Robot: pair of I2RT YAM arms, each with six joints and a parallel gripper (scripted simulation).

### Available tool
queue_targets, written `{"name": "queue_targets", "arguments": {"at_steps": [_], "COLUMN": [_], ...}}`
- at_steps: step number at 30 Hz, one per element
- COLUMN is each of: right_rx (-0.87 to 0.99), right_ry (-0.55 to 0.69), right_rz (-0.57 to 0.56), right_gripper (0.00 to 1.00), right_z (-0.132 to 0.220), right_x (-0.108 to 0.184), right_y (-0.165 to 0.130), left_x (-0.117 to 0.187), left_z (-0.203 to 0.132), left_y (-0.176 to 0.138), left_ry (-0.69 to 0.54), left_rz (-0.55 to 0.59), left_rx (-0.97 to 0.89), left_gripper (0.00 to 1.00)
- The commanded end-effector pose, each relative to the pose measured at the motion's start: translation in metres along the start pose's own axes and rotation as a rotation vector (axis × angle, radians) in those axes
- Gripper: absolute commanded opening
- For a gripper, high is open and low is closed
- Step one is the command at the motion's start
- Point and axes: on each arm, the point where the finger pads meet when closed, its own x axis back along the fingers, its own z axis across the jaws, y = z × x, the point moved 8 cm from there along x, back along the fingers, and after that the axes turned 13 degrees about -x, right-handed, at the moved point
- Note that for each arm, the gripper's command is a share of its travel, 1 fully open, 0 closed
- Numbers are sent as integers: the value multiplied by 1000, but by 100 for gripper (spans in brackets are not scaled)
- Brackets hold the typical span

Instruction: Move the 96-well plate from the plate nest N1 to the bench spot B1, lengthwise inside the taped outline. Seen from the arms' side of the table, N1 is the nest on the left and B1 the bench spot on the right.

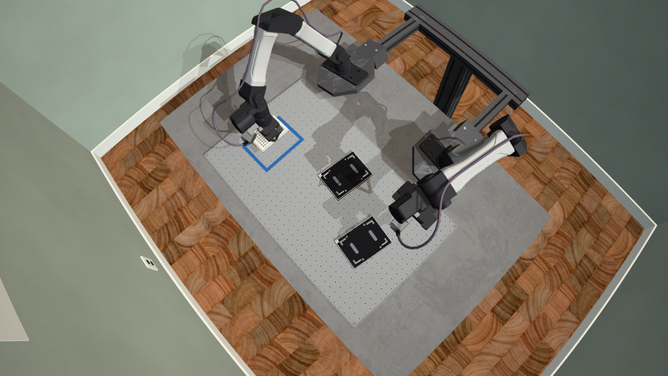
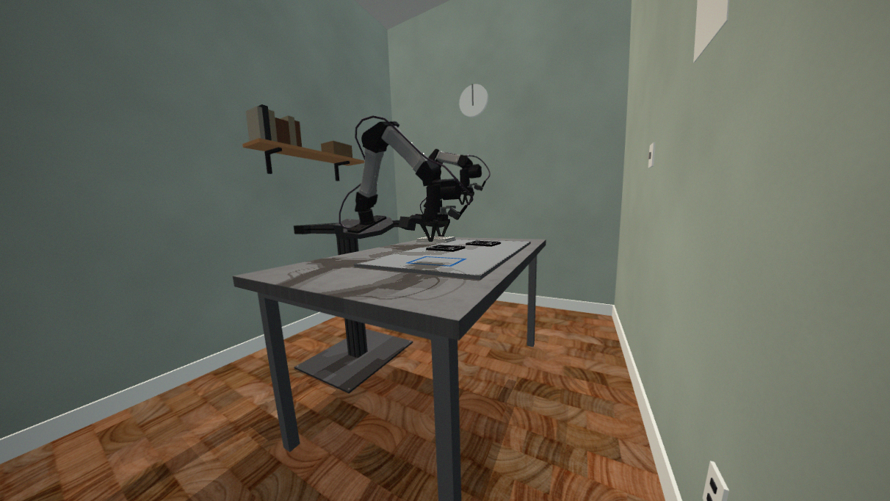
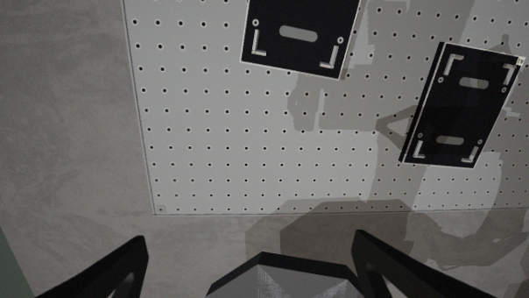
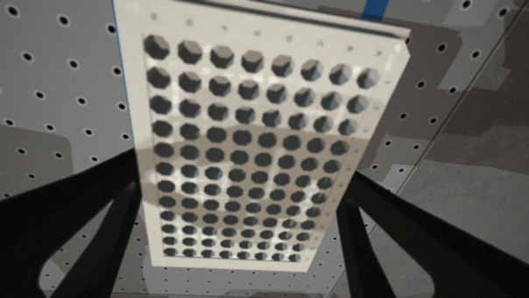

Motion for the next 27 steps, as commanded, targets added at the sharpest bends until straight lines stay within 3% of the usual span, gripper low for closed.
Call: {"name": "queue_targets", "arguments": {"at_steps": [1,22,24,27], "right_rx": [23,15,17,9], "right_ry": [1,2,-4,-5], "right_rz": [16,8,30,34], "right_gripper": [0,0,0,0], "right_z": [4,4,5,0], "right_x": [4,7,-12,-19], "right_y": [-8,-10,-10,-9], "left_x": [1,1,1,1], "left_z": [0,0,0,0], "left_y": [-1,-1,-1,-1], "left_ry": [-2,-2,-2,-2], "left_rz": [4,4,4,4], "left_rx": [-10,-10,-10,-10], "left_gripper": [100,100,100,100]}}
